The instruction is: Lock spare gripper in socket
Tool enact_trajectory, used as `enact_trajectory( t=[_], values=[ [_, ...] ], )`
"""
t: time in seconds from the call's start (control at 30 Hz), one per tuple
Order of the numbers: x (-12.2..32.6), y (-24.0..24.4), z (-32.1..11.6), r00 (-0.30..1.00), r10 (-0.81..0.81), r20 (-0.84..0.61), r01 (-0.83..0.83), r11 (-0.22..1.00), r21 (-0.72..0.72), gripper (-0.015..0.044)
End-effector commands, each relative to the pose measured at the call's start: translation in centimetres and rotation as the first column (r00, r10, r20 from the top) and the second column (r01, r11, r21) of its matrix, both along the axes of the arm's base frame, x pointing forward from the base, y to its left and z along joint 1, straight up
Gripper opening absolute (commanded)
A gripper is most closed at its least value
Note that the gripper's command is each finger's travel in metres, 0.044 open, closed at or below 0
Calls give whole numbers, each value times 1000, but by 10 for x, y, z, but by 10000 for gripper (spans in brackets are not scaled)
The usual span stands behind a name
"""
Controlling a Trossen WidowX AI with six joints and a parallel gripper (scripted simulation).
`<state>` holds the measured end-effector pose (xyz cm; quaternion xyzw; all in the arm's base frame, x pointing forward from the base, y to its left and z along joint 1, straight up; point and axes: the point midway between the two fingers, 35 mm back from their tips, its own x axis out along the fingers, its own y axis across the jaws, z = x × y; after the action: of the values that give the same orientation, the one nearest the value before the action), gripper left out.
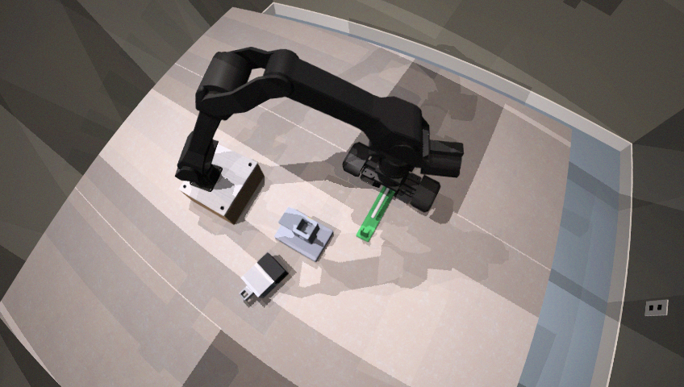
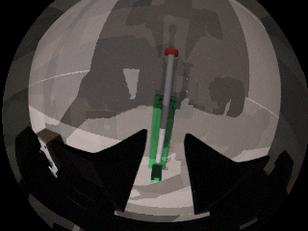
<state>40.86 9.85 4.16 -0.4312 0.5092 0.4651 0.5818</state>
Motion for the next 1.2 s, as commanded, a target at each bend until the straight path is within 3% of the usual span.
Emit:
enact_trajectory(
  t=[0.0, 1.0, 1.17],
  values=[
    [0, 0, -10, 1000, 3, -1, -3, 1000, -4, 180],
    [-1, 1, -50, 1000, 3, -2, -3, 1000, -4, 180],
    [-1, 1, -50, 1000, 3, -2, -3, 1000, -4, 49]
  ],
)
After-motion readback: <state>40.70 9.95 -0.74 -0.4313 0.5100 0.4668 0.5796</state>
